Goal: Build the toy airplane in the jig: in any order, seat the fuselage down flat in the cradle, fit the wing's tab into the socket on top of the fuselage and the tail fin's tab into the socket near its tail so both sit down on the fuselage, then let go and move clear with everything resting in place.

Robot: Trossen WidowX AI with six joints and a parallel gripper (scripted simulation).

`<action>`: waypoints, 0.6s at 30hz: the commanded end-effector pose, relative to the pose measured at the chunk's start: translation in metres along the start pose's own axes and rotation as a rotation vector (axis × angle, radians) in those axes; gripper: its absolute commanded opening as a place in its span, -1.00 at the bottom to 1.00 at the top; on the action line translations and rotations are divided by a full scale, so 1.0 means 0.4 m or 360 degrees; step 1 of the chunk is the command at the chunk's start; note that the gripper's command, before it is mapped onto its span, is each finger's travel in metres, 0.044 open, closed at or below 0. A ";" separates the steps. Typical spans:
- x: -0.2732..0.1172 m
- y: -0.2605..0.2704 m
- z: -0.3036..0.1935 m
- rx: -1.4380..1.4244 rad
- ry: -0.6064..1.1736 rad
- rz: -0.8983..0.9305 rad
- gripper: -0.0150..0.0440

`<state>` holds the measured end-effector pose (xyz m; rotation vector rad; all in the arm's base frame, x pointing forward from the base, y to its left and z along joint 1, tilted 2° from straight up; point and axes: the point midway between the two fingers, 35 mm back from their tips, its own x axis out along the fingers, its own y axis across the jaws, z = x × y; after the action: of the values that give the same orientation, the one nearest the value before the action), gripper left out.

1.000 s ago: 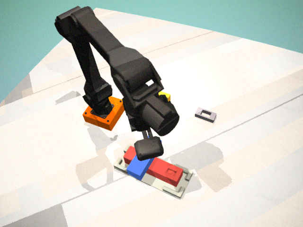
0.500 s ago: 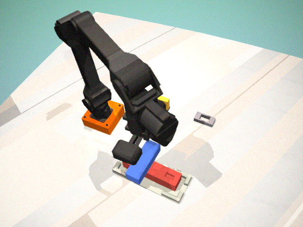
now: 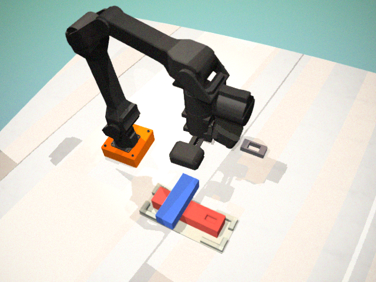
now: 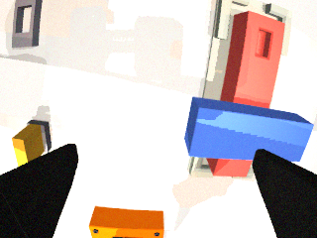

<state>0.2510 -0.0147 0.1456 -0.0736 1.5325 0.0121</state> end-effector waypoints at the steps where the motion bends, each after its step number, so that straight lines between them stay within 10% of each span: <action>1: 0.002 0.115 -0.015 0.0004 0.0003 0.0005 1.00; 18: 0.002 0.413 -0.169 0.0086 0.0040 0.0018 1.00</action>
<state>0.1807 0.1431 0.1370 -0.0329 1.5509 -0.0088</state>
